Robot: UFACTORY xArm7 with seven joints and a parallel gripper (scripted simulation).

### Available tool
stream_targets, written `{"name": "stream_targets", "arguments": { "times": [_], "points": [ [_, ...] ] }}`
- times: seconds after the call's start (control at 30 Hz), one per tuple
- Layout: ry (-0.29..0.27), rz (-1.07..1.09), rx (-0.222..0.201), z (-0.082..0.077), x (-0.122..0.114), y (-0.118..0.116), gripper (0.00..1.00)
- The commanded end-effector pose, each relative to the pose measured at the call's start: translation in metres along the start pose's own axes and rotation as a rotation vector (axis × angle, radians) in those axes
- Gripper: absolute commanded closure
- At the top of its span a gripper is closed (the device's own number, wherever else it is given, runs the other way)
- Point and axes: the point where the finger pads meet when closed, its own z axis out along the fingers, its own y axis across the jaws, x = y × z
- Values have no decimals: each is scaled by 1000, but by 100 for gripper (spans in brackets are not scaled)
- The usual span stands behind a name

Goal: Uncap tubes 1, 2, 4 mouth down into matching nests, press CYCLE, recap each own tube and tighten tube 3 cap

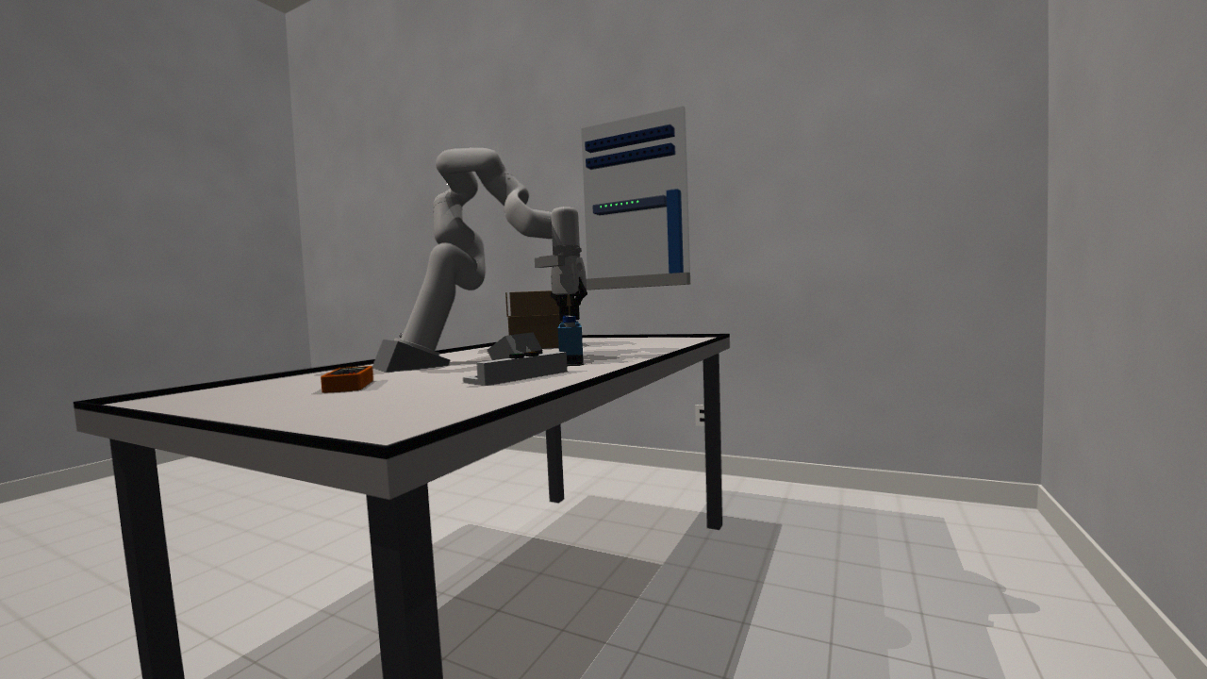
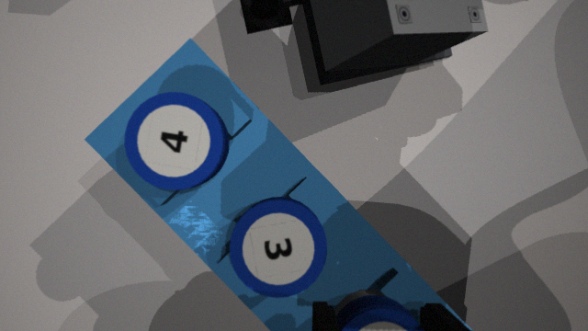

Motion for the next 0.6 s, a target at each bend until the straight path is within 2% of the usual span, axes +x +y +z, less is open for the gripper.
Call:
{"name": "stream_targets", "arguments": {
  "times": [0.0, 0.4, 0.47, 0.57],
  "points": [
    [-1, -99, 4, -1, -1, -1, 100],
    [0, -699, 4, -2, -1, -1, 100],
    [0, -699, 4, -2, -1, -1, 100],
    [0, -849, 4, -2, -1, -1, 100]
  ]
}}
